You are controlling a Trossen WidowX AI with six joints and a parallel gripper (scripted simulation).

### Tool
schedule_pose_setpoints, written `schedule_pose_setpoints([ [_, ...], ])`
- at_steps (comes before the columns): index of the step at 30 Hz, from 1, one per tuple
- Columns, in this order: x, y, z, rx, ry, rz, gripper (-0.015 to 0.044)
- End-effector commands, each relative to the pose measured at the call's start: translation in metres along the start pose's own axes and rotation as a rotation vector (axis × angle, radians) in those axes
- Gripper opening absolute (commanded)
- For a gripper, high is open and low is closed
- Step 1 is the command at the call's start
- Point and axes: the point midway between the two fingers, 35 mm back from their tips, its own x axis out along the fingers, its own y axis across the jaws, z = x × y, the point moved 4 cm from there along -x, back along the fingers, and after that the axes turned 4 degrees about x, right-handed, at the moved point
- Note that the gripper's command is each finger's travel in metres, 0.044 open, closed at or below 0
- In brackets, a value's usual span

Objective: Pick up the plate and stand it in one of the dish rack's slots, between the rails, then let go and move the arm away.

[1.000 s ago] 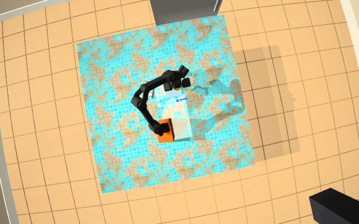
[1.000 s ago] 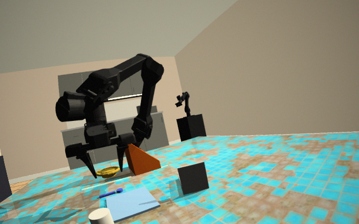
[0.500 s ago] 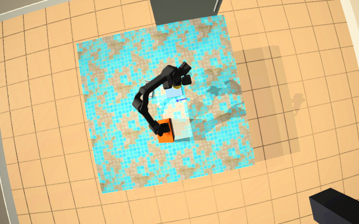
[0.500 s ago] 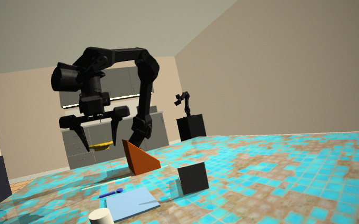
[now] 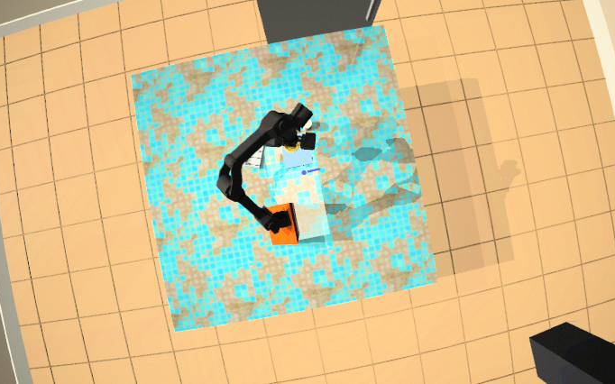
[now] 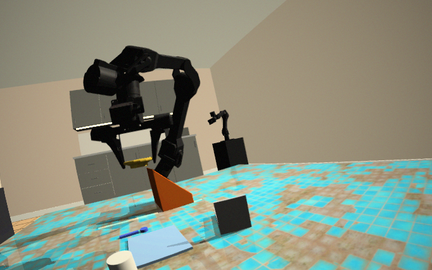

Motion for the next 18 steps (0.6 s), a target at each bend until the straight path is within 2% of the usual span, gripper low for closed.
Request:
schedule_pose_setpoints([
  [1, -0.002, 0.017, -0.007, 0.131, 0.001, 0.004, 0.0000],
  [18, -0.006, 0.094, -0.042, 0.712, 0.000, 0.002, 0.0000],
])
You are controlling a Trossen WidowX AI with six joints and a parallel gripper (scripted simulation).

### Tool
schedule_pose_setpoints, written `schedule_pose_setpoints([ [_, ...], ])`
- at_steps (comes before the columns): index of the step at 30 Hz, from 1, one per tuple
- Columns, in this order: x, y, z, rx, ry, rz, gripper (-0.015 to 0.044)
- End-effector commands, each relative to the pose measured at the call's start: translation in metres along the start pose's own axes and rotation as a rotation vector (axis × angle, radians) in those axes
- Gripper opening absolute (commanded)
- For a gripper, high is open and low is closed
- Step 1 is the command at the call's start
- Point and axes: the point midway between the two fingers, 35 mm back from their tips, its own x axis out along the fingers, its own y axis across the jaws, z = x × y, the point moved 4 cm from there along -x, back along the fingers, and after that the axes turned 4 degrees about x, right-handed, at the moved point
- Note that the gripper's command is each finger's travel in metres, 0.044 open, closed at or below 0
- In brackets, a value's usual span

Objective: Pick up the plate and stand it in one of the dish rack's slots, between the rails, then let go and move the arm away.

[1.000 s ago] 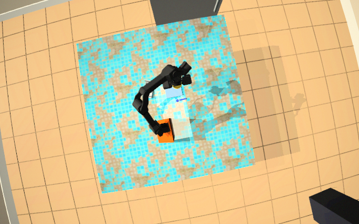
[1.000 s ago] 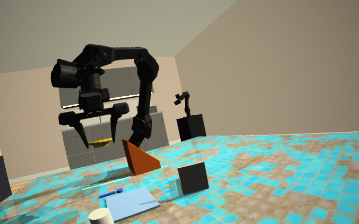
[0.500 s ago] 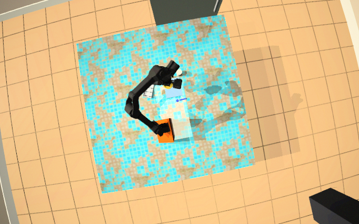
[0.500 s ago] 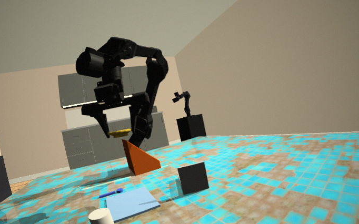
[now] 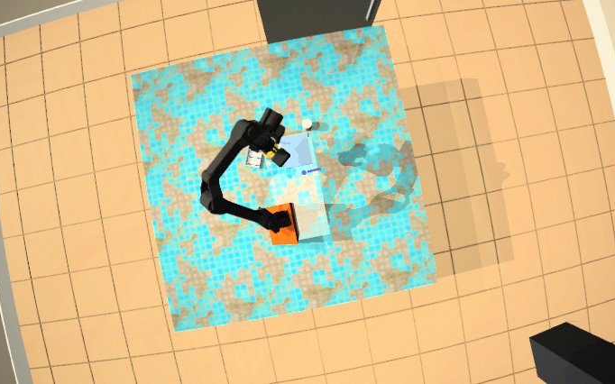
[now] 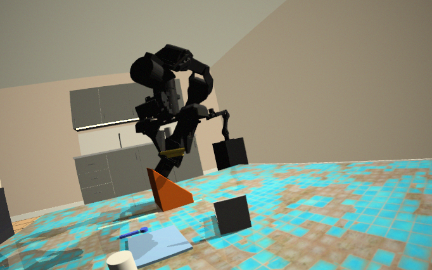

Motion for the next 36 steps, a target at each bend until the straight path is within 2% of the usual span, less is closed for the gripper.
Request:
schedule_pose_setpoints([
  [1, 0.000, 0.006, -0.017, 0.130, 0.005, 0.003, 0.0000],
  [28, 0.010, 0.026, -0.137, 1.040, 0.031, -0.003, 0.0000],
  [36, 0.013, 0.026, -0.139, 1.051, 0.018, -0.013, 0.0000],
])
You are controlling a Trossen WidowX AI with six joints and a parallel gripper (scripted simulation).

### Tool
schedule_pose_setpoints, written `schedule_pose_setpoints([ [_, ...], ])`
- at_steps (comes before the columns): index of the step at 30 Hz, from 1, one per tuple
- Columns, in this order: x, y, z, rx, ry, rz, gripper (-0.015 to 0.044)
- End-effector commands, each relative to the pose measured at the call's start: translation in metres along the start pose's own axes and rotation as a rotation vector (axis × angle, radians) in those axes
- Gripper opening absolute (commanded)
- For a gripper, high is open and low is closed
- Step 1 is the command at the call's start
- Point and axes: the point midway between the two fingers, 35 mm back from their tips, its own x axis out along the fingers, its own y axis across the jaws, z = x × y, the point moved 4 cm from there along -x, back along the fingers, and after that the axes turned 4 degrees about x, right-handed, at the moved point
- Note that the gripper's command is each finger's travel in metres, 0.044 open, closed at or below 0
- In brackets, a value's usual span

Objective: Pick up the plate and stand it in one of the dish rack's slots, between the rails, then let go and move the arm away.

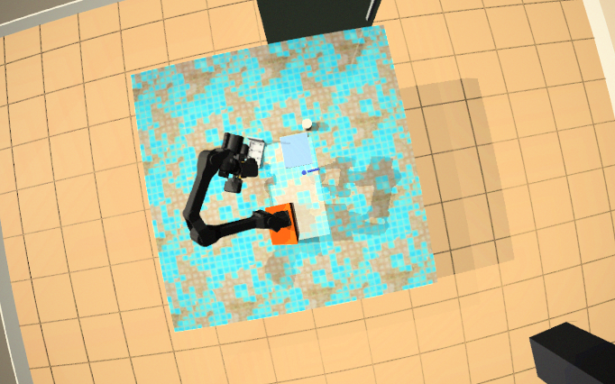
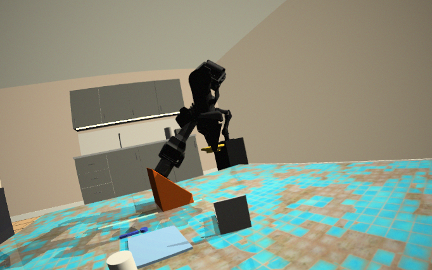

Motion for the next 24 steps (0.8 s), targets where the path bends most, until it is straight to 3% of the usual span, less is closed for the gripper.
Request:
schedule_pose_setpoints([
  [1, 0.006, -0.001, 0.002, -0.010, -0.034, -0.005, 0.0000],
  [24, 0.080, 0.011, 0.028, -0.416, -0.555, 0.070, 0.0000],
])
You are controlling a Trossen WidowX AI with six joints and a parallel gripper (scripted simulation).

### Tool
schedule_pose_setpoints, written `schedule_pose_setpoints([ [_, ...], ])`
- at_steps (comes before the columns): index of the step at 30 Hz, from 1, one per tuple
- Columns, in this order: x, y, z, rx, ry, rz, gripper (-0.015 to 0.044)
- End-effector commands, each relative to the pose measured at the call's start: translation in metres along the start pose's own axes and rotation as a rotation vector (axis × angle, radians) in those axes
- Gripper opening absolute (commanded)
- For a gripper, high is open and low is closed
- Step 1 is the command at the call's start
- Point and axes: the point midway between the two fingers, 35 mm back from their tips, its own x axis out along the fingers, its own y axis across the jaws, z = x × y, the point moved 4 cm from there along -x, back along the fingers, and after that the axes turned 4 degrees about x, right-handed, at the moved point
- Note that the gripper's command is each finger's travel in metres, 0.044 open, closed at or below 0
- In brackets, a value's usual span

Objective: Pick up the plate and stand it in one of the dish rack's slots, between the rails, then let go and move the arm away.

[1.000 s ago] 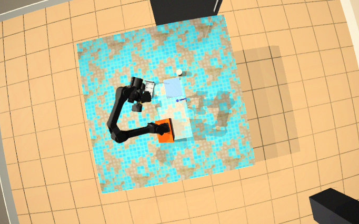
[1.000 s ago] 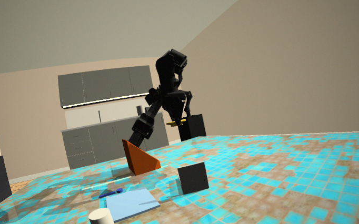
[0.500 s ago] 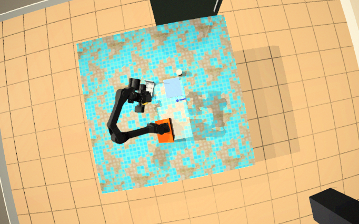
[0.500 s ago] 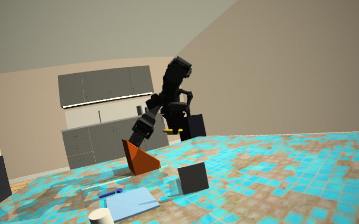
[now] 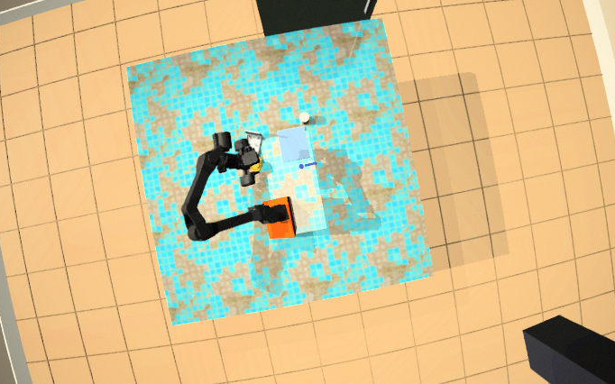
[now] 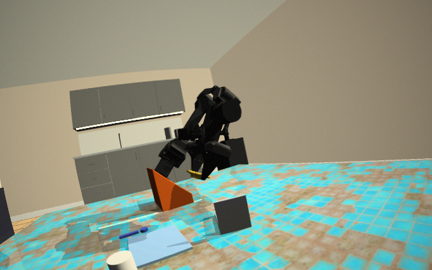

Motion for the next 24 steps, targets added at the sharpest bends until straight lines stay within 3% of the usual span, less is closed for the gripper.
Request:
schedule_pose_setpoints([
  [1, 0.010, 0.001, -0.001, -0.052, -0.081, 0.026, 0.0000],
  [24, 0.053, 0.008, -0.024, -0.381, -0.492, 0.289, 0.0000],
])
